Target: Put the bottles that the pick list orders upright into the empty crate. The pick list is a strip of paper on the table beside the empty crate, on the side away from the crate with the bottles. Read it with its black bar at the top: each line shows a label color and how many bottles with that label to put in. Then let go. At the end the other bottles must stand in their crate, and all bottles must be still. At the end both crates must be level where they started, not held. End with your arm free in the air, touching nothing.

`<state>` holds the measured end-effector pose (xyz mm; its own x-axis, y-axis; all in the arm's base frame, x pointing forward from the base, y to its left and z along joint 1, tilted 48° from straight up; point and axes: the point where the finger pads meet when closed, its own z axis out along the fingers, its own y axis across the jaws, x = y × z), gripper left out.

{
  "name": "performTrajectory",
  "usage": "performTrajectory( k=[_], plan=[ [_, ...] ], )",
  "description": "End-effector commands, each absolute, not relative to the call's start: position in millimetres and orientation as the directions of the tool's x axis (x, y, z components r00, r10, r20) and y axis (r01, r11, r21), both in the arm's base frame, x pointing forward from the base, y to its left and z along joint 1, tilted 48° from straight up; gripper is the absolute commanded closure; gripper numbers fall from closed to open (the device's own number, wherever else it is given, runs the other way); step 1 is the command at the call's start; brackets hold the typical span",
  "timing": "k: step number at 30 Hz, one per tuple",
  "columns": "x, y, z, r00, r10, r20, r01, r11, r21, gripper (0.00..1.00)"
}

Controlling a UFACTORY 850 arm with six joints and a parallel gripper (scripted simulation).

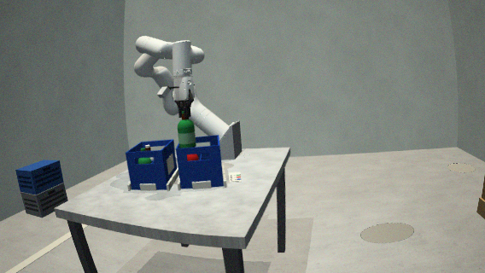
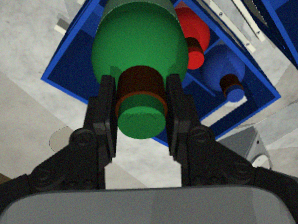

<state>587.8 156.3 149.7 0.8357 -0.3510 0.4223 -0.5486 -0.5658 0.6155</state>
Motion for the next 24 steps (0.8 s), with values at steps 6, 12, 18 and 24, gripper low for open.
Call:
performTrajectory(
  k=[6,12,18,24],
  plan=[
    [588,151,145,0.835,-0.351,0.423,-0.549,-0.567,0.614,1.0],
    [589,147,142,0.835,-0.351,0.423,-0.549,-0.567,0.614,1.0],
    [589,144,138,0.835,-0.351,0.423,-0.549,-0.567,0.614,1.0],
    [589,139,134,0.835,-0.351,0.423,-0.549,-0.567,0.614,1.0]
  ],
)
